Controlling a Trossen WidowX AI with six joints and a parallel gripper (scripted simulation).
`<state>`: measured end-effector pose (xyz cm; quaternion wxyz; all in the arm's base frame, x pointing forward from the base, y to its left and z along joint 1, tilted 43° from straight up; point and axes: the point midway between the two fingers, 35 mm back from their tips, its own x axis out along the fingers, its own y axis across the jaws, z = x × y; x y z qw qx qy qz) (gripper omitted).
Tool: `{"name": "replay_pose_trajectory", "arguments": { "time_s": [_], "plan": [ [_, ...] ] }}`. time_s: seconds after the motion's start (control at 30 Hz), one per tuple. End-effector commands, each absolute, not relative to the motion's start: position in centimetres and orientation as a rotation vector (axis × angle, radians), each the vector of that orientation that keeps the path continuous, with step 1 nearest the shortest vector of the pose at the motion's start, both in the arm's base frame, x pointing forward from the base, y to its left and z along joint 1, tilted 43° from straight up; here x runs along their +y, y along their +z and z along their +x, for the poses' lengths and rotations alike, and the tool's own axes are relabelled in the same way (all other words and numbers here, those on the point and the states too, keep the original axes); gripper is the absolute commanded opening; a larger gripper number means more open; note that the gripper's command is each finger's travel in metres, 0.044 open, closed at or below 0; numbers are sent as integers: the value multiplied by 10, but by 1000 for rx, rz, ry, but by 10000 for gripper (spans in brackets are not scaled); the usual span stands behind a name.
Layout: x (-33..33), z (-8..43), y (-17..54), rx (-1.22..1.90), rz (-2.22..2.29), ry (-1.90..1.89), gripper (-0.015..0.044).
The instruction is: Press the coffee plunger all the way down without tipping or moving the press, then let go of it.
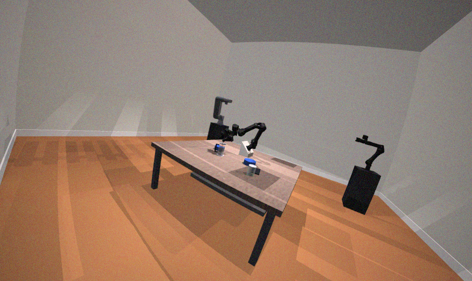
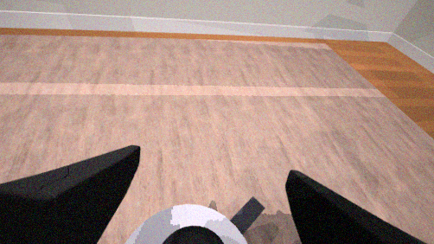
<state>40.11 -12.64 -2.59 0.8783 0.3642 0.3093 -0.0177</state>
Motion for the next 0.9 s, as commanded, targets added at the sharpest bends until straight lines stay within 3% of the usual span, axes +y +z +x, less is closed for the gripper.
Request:
{"name": "replay_pose_trajectory", "arguments": {
  "time_s": [0.0, 0.4, 0.87],
  "plan": [
    [-127, 401, -26, 645, 759, -37, 440],
    [-171, 376, 42, 658, 765, -33, 440],
    [-170, 374, 39, 658, 766, -32, 440]
  ]
}}
